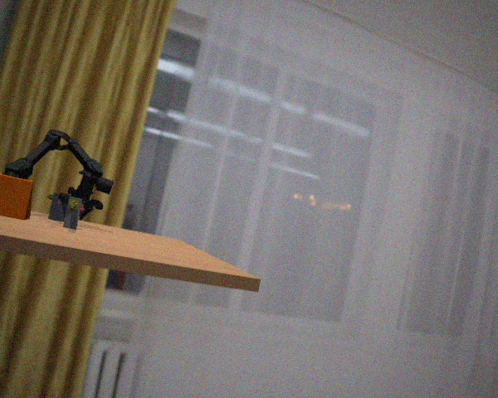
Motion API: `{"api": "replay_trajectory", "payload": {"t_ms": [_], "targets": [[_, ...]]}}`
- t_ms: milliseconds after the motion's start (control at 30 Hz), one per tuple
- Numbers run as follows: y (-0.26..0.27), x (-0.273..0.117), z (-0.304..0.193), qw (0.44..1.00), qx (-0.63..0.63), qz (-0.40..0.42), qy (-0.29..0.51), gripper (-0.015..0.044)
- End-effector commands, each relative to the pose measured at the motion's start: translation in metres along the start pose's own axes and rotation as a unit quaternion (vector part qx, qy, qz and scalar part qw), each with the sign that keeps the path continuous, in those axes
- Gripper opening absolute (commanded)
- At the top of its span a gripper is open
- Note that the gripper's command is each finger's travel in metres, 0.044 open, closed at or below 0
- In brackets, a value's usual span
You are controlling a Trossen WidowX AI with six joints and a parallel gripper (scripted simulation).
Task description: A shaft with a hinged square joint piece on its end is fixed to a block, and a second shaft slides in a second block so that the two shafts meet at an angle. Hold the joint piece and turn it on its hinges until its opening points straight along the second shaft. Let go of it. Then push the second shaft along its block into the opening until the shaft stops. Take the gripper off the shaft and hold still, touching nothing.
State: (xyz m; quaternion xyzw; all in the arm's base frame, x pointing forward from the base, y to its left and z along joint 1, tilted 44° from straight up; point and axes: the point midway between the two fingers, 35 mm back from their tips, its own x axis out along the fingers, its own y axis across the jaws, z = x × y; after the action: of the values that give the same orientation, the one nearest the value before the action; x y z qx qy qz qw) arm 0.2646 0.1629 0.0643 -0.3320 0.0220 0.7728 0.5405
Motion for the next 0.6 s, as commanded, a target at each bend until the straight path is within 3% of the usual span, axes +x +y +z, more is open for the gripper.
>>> {"api": "replay_trajectory", "payload": {"t_ms": [0,567], "targets": [[0.001,-0.002,-0.001,1.0,0.014,-0.001,0.024,0.0],[0.007,-0.016,-0.007,0.987,0.073,-0.007,0.145,0.0]]}}
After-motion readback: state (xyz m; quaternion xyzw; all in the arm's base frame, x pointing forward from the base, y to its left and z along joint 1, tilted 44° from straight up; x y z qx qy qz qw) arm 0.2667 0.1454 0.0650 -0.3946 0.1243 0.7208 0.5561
